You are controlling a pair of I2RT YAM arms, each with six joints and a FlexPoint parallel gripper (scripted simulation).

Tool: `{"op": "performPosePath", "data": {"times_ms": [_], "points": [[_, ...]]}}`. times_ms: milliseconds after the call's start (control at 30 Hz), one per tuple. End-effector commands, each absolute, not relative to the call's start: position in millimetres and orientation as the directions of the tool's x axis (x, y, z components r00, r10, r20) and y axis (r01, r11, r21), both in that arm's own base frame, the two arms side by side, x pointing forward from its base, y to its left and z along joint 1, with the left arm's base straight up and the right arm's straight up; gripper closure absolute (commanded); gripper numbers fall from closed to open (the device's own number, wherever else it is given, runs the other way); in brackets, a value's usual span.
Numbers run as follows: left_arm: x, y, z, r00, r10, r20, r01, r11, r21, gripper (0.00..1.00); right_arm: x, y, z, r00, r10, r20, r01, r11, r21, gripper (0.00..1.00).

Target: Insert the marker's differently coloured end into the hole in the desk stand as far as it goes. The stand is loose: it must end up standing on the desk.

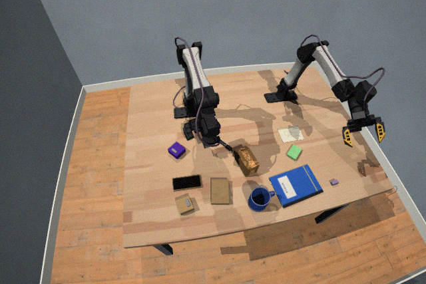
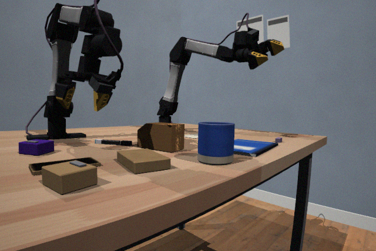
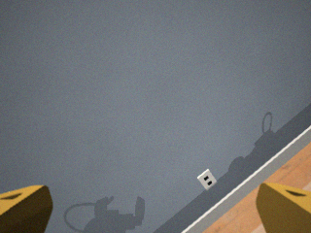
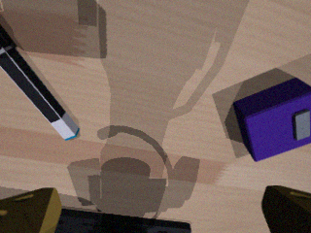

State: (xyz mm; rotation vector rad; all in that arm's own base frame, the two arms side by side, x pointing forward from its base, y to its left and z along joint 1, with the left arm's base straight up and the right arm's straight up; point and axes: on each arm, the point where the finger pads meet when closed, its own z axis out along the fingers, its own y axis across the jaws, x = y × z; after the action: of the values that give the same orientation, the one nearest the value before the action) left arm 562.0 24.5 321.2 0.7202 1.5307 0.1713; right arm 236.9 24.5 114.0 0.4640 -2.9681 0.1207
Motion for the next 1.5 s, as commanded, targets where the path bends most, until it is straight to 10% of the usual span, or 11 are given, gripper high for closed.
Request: {"op": "performPosePath", "data": {"times_ms": [0,567,600,1467], "points": [[560.3,23.9,333.4,0.098,0.534,-0.840,0.317,0.783,0.535,0.00,238.9,24.6,117.0,-0.946,-0.297,0.131,-0.307,0.950,-0.062,0.00],[557.7,23.4,346.8,0.122,0.538,-0.834,0.302,0.780,0.548,0.00,240.4,24.9,119.3,-0.947,-0.298,0.120,-0.306,0.950,-0.064,0.00],[557.7,23.4,346.8,0.122,0.538,-0.834,0.302,0.780,0.548,0.00,240.4,24.9,119.3,-0.947,-0.298,0.120,-0.306,0.950,-0.064,0.50],[511.2,11.6,371.4,0.014,0.387,-0.922,0.220,0.898,0.380,0.00,249.6,56.9,104.7,-0.916,-0.400,-0.038,-0.399,0.916,-0.034,0.50]]}}
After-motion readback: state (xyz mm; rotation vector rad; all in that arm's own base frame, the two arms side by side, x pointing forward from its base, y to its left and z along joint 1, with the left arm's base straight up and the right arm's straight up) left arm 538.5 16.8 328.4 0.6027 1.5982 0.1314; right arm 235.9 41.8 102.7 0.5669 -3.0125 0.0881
